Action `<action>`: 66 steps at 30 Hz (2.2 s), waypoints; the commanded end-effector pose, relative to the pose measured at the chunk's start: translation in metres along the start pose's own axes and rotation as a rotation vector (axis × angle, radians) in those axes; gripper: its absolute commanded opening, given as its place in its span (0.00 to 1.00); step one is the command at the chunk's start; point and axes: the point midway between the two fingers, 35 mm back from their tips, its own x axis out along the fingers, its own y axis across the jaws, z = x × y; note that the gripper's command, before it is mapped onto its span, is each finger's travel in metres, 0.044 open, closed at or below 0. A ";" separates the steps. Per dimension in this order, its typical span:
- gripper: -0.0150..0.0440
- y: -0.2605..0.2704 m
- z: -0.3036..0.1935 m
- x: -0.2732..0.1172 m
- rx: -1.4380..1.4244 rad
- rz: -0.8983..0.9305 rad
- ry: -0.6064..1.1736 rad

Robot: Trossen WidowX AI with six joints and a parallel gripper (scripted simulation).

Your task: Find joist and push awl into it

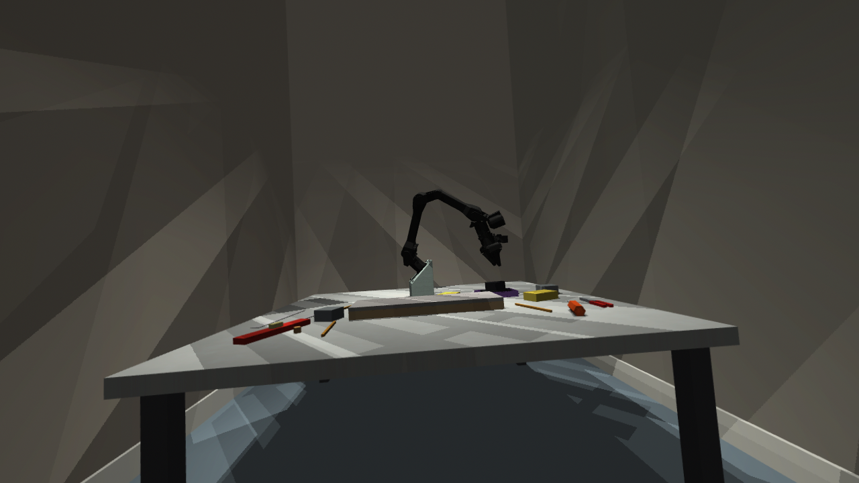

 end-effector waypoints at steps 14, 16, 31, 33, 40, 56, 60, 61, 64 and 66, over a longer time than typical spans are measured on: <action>1.00 -0.140 -0.211 -0.068 1.792 -0.038 -0.083; 1.00 -0.143 -0.242 -0.072 2.015 -0.052 -0.095; 1.00 -0.074 -0.436 -0.082 3.689 -0.359 -0.328; 1.00 -0.055 -0.453 -0.081 3.898 -0.450 -0.408; 1.00 -0.032 -0.470 -0.080 4.131 -0.587 -0.538; 1.00 -0.032 -0.461 -0.077 4.132 -0.586 -0.536; 1.00 -0.032 -0.460 -0.076 4.132 -0.586 -0.536; 1.00 -0.032 -0.460 -0.075 4.132 -0.586 -0.535; 1.00 -0.033 -0.462 -0.071 4.133 -0.584 -0.532; 1.00 -0.033 -0.463 -0.068 4.134 -0.583 -0.531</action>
